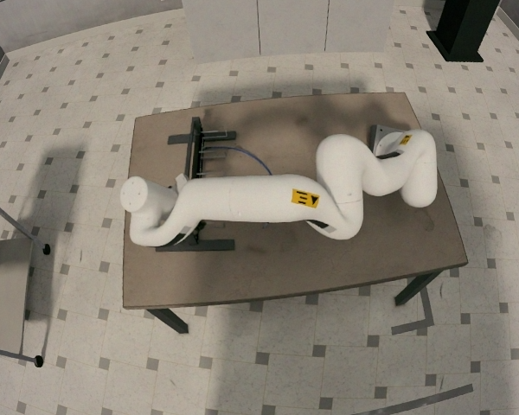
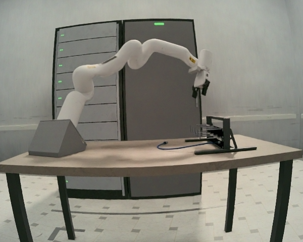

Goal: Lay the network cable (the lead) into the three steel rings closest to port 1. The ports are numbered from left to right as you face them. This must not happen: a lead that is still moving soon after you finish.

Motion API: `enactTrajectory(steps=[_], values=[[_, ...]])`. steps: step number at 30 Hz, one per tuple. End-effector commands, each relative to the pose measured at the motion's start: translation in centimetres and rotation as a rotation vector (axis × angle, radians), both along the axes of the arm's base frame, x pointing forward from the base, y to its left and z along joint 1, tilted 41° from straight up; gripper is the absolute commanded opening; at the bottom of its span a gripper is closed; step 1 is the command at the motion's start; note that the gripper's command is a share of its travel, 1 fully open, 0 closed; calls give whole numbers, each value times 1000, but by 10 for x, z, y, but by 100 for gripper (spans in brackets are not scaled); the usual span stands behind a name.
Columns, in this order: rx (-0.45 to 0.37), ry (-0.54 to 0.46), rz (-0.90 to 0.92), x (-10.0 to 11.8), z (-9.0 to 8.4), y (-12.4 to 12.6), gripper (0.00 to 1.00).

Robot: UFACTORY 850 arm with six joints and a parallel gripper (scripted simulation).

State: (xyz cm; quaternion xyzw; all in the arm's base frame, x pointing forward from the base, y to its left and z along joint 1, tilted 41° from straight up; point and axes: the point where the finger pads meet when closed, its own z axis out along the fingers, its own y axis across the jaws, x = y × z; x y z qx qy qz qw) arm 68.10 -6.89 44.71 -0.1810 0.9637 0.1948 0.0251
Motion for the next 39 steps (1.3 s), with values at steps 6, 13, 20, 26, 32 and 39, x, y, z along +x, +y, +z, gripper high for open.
enactTrajectory(steps=[6, 13, 20, 26, 32, 39], values=[[0, -2, -1, 0, 1, 0, 100], [0, -2, -1, 0, 1, 0, 100], [7, 5, -20, -1, -2, -1, 100], [74, 71, -197, -14, -28, -6, 100], [123, 126, -338, -26, -48, -9, 100], [173, 188, -490, -39, -68, -13, 100]])
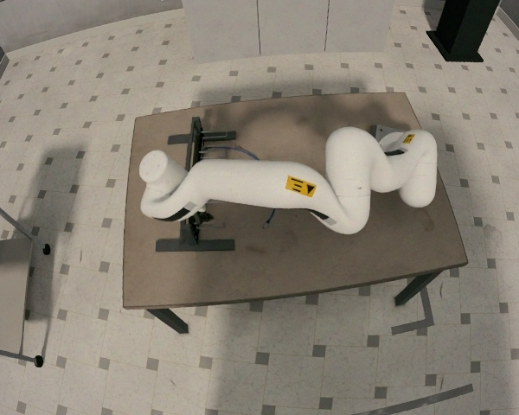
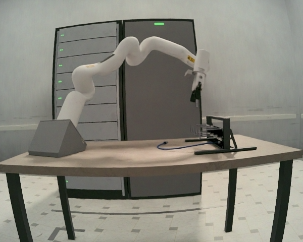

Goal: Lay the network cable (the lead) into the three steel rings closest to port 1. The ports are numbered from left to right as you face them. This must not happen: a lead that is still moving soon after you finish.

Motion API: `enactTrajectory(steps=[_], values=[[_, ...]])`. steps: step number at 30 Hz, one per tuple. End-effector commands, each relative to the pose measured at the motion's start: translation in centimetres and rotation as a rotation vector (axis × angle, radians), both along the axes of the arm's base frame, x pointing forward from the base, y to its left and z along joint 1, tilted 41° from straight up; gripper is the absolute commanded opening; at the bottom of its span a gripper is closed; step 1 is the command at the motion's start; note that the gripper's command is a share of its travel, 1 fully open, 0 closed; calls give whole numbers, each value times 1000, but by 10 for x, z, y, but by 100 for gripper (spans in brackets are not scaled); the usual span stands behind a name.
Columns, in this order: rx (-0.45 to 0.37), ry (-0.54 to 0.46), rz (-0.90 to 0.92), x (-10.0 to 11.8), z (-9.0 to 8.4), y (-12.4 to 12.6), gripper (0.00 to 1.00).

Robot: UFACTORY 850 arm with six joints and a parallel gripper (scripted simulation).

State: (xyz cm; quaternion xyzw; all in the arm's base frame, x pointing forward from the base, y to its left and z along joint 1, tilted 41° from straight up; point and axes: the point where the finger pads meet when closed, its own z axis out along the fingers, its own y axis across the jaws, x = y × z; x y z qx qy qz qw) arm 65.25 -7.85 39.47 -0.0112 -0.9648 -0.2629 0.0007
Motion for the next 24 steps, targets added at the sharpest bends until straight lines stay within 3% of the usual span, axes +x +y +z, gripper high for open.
enactTrajectory(steps=[1, 24], values=[[45, 50, -153, -13, -19, -4, 100], [192, 296, -674, -71, -88, -14, 100]])
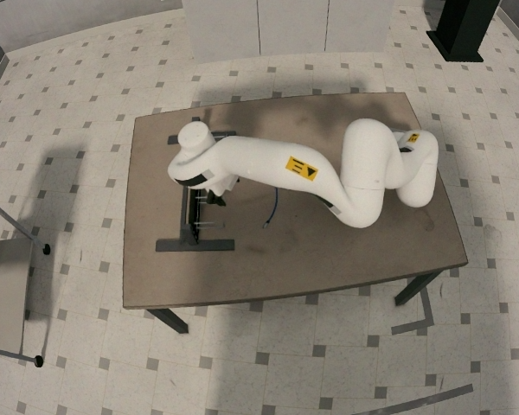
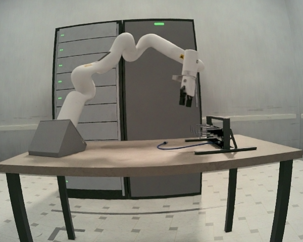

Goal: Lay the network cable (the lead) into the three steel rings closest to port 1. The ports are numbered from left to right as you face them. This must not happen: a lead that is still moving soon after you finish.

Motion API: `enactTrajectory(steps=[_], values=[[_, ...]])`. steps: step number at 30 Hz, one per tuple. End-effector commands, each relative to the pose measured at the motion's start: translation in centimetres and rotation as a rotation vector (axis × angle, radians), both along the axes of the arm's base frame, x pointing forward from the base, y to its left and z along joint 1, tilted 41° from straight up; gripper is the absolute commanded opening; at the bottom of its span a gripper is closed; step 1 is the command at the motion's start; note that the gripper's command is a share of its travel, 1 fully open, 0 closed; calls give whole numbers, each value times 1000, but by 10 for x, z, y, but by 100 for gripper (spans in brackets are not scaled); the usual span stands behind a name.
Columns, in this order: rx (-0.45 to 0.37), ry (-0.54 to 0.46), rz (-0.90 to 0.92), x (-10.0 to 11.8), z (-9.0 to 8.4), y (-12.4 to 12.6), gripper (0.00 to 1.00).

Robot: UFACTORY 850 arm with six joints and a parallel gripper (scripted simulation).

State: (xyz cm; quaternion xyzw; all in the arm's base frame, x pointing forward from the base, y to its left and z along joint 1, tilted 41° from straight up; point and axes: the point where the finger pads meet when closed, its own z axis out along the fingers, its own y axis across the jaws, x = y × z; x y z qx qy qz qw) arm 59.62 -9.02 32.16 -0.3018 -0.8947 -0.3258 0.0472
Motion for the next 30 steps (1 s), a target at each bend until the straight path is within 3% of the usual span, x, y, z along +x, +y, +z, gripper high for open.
enactTrajectory(steps=[1, 22, 30], values=[[36, 65, -150, -17, -18, -3, 100], [143, 296, -569, -78, -72, -7, 100], [191, 421, -783, -114, -99, -6, 100]])
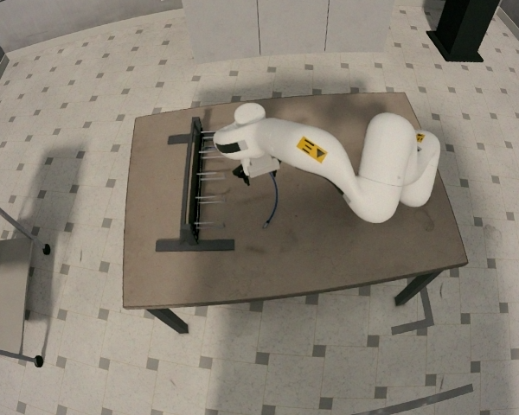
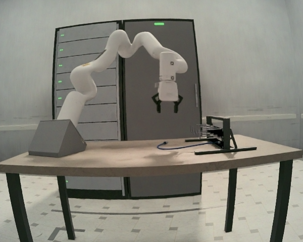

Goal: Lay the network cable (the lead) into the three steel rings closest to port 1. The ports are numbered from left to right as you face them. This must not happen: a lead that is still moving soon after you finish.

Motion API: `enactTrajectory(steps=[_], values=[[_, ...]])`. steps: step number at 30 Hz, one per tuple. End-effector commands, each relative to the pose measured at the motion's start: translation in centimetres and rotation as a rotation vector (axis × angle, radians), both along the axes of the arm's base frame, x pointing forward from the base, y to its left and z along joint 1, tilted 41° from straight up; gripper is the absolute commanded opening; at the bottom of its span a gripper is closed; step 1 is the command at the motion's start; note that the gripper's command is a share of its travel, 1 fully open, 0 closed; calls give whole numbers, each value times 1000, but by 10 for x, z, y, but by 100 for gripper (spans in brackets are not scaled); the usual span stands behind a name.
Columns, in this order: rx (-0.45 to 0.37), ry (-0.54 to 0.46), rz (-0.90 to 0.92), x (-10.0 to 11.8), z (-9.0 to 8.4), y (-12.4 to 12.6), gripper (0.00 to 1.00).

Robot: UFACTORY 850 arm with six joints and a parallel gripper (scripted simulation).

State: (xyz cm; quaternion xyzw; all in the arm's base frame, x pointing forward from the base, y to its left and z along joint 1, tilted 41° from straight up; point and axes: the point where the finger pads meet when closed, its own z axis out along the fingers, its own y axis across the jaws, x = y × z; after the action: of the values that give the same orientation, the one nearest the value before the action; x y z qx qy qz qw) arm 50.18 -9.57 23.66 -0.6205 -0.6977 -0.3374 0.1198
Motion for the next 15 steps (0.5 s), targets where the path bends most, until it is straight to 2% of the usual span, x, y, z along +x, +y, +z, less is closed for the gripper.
enactTrajectory(steps=[1, 7, 15], values=[[29, 79, -144, -24, -17, 0, 100], [60, 162, -277, -49, -33, 2, 100], [66, 176, -299, -53, -36, 3, 100]])
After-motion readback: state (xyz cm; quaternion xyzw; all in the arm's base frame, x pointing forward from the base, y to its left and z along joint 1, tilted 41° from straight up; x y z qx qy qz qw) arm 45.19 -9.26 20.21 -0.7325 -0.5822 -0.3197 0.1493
